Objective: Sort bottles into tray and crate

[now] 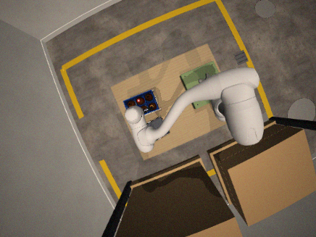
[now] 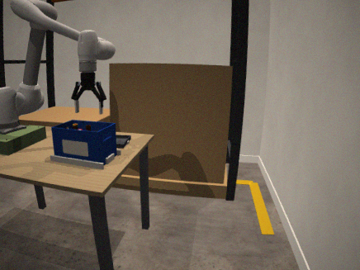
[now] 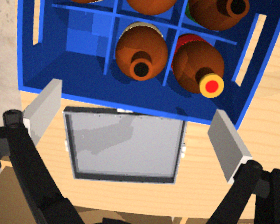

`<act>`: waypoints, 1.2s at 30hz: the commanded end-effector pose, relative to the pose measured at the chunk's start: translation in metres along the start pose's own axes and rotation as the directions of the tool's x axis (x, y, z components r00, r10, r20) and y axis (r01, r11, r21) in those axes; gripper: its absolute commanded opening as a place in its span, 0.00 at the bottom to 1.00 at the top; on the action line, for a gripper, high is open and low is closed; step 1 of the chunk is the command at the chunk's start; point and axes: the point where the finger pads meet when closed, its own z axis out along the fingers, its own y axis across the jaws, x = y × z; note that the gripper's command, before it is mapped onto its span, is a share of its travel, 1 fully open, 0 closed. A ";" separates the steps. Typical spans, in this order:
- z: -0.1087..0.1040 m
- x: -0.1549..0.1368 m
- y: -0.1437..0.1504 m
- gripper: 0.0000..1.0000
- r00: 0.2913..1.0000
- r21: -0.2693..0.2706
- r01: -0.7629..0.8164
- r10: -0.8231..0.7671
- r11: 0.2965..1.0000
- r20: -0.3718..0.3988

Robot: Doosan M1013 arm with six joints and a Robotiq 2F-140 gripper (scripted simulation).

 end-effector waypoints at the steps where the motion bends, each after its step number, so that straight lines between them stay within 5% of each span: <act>1: 0.000 0.000 0.000 1.00 1.000 0.000 0.000 0.000 1.000 0.000; 2: 0.000 0.003 0.000 0.38 1.000 0.000 0.013 -0.013 1.000 0.000; 33: 0.009 0.091 -0.001 0.38 0.936 -0.001 0.352 -0.352 0.936 0.002; 36: 0.011 0.083 0.002 0.38 0.940 -0.007 0.341 -0.341 0.940 0.005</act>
